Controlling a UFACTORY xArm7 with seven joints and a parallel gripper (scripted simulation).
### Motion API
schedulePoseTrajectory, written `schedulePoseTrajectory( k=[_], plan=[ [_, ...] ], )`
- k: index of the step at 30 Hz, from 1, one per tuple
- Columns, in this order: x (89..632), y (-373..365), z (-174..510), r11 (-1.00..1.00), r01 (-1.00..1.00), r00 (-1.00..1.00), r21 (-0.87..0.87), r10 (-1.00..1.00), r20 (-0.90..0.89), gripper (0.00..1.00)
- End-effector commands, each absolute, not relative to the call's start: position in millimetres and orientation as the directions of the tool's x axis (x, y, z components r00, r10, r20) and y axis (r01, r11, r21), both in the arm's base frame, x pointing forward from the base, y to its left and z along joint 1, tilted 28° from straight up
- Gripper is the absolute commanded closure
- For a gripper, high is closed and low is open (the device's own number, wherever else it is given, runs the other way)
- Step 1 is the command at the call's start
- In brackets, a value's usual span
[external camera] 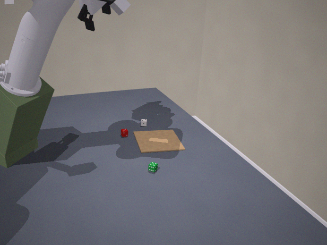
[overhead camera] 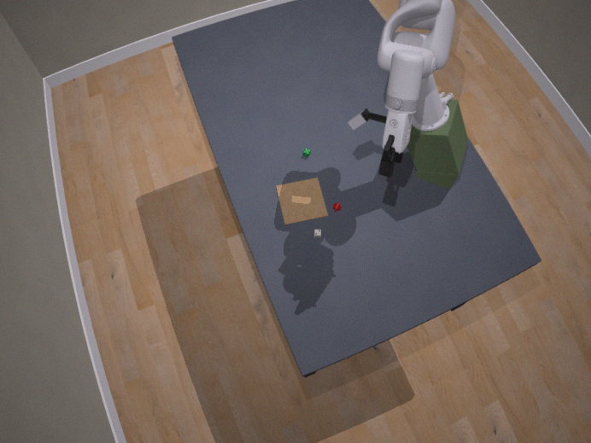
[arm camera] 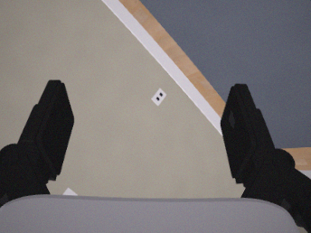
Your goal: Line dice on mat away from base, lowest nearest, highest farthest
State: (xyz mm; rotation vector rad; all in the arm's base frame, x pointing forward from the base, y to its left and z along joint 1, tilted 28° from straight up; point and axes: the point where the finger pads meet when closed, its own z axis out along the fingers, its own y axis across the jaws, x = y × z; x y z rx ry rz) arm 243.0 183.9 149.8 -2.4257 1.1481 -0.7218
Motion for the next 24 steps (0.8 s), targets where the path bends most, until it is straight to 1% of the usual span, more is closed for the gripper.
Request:
schedulePoseTrajectory(
  k=[1,19,24],
  plan=[
    [243,185,151,-0.605,-0.604,0.540,-0.520,-0.790,0.292,0.00],
    [244,185,151,-0.606,-0.603,0.540,-0.518,-0.789,0.294,0.00],
    [258,171,150,-0.654,-0.591,0.551,-0.473,-0.755,0.356,0.00]
  ],
)
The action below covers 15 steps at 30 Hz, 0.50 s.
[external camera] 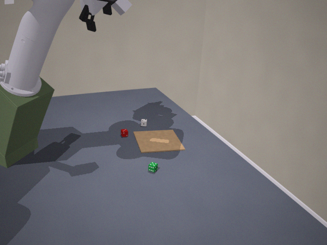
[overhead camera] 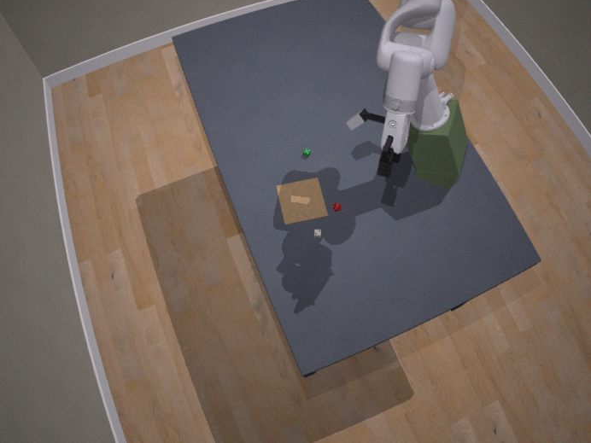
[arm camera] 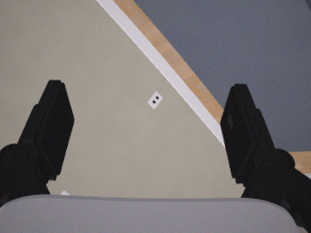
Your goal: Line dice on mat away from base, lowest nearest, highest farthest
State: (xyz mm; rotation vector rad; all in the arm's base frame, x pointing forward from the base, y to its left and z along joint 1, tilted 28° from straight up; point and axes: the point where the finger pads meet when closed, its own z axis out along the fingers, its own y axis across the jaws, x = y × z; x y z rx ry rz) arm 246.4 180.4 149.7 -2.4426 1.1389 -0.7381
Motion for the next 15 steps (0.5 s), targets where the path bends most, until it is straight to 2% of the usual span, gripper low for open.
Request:
schedulePoseTrajectory(
  k=[1,7,10,15],
  plan=[
    [265,165,149,-0.673,-0.587,0.556,-0.451,-0.739,0.380,0.00],
    [298,124,145,-0.768,-0.562,0.599,-0.306,-0.633,0.490,0.00],
    [298,124,145,-0.768,-0.562,0.599,-0.306,-0.633,0.490,0.00],
    [318,94,142,-0.814,-0.544,0.637,-0.202,-0.558,0.532,0.00]
  ],
)
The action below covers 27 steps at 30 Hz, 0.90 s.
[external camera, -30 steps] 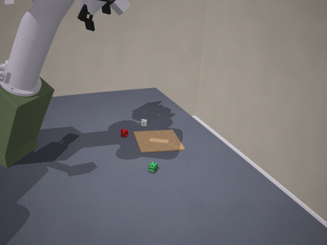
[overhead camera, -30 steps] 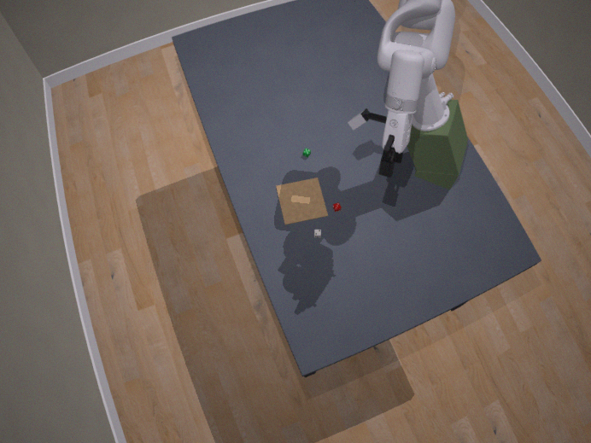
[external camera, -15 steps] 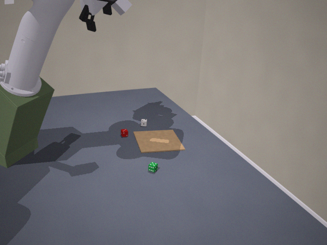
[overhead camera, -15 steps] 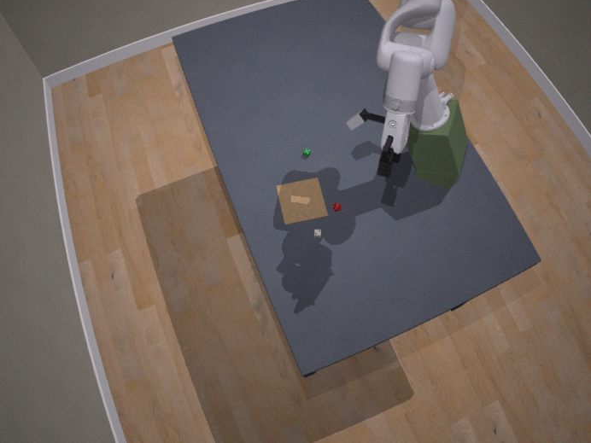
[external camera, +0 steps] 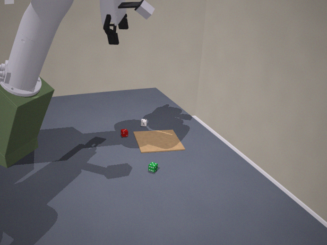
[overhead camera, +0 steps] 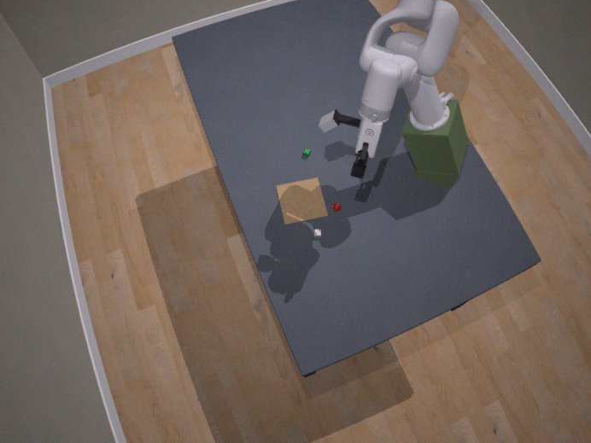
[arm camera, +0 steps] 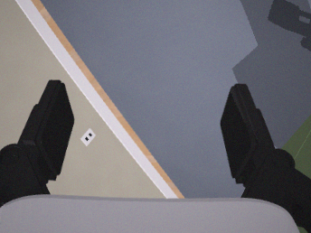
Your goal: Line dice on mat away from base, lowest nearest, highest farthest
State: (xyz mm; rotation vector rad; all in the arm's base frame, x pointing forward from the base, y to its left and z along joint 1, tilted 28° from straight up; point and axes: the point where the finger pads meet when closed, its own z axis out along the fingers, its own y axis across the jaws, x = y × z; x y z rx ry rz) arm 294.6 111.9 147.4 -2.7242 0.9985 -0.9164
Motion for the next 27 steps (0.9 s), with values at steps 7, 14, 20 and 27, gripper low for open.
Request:
schedulePoseTrajectory(
  k=[7,14,20,27],
  plan=[
    [336,57,137,-0.851,-0.518,0.686,-0.089,-0.475,0.551,0.00],
    [350,16,132,-0.876,-0.481,0.741,0.023,-0.393,0.544,0.00],
    [359,-29,125,-0.892,-0.435,0.796,0.121,-0.317,0.516,0.00],
    [362,-51,122,-0.898,-0.409,0.821,0.163,-0.284,0.496,0.00]
  ],
)
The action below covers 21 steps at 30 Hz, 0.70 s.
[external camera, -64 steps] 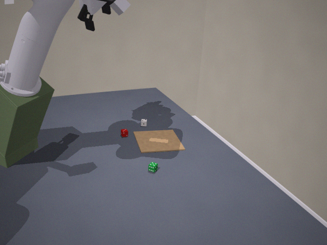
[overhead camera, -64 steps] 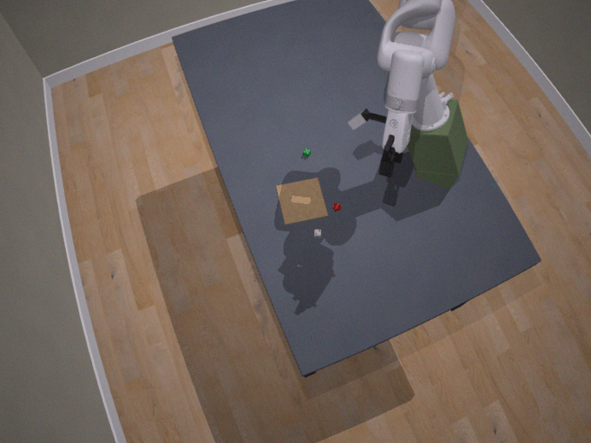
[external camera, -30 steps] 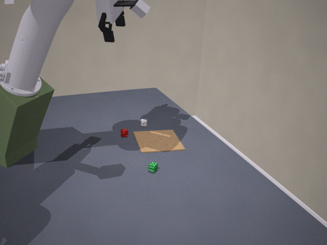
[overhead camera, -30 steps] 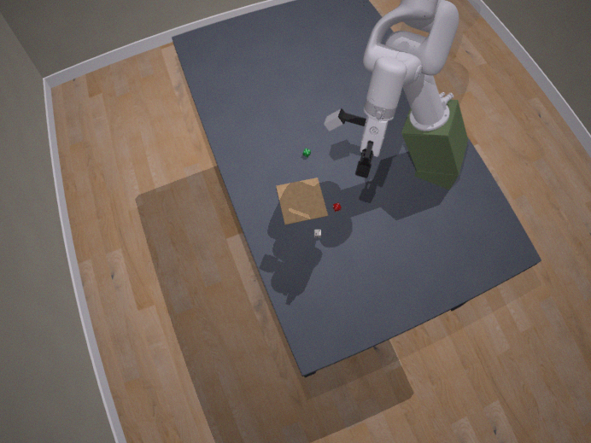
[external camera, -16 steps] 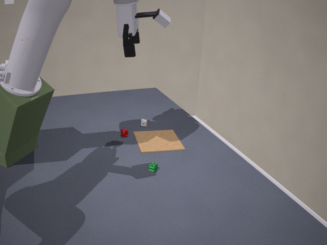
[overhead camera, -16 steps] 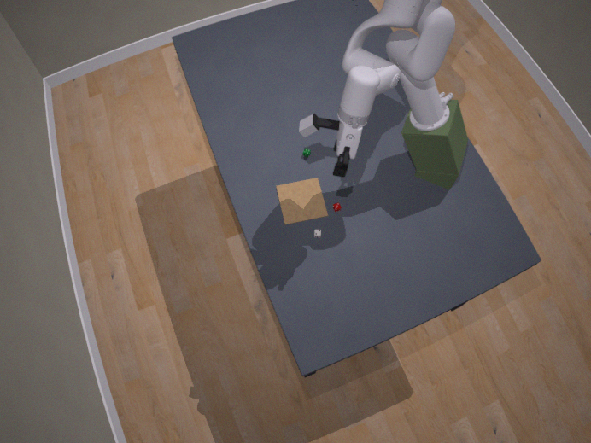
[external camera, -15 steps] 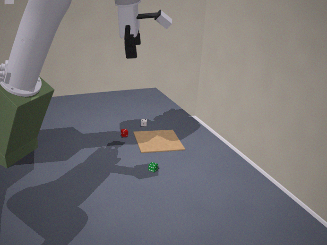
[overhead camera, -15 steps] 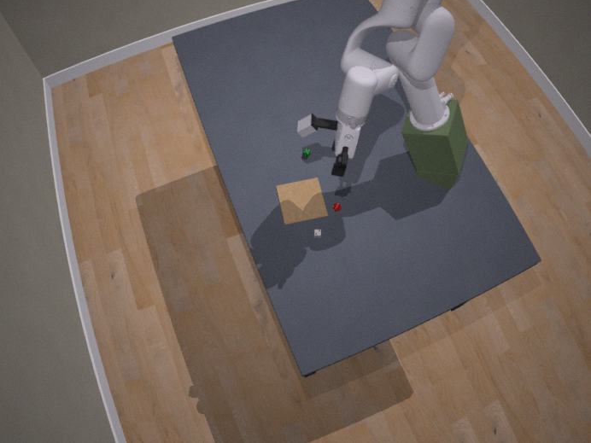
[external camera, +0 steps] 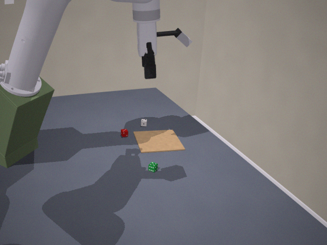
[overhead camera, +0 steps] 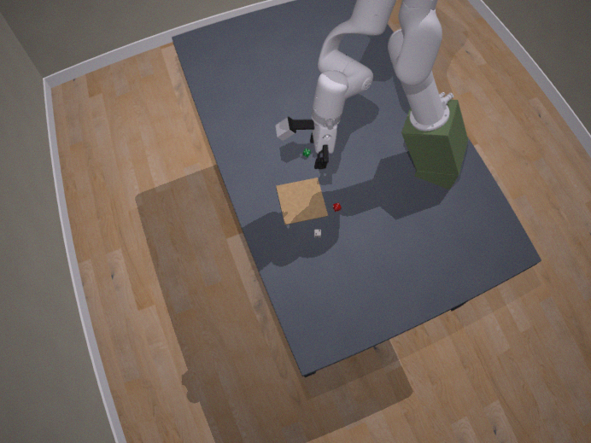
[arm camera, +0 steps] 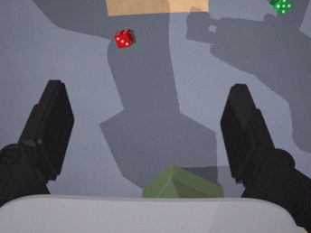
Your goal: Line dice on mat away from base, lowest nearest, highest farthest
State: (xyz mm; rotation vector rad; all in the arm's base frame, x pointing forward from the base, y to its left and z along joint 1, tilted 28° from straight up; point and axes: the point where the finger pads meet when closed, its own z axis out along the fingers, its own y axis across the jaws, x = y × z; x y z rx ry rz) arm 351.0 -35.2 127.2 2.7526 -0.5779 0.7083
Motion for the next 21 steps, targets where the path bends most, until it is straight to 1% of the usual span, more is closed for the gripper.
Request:
schedulePoseTrajectory(
  k=[1,2,3,4,5,8,9,12,13,15,16,19,21],
  plan=[
    [362,-51,122,-0.898,-0.409,0.821,0.163,-0.284,0.496,0.00],
    [362,-51,122,-0.898,-0.409,0.821,0.163,-0.284,0.496,0.00],
    [362,-72,118,-0.902,-0.382,0.843,0.199,-0.253,0.474,0.00],
    [362,-72,118,-0.902,-0.382,0.843,0.199,-0.253,0.474,0.00],
    [362,-93,115,-0.906,-0.356,0.863,0.229,-0.225,0.452,0.00],
    [362,-93,115,-0.906,-0.356,0.863,0.229,-0.225,0.452,0.00],
    [360,-112,111,-0.909,-0.331,0.881,0.254,-0.200,0.430,0.00],
    [360,-112,111,-0.909,-0.331,0.881,0.254,-0.200,0.430,0.00],
    [357,-129,108,-0.911,-0.307,0.895,0.274,-0.178,0.409,0.00],
    [357,-129,108,-0.911,-0.307,0.895,0.274,-0.178,0.409,0.00],
    [354,-145,105,-0.913,-0.285,0.907,0.291,-0.159,0.390,0.00],
    [354,-145,105,-0.913,-0.285,0.907,0.291,-0.159,0.390,0.00],
    [351,-158,103,-0.915,-0.266,0.917,0.303,-0.143,0.373,0.00]
  ],
)
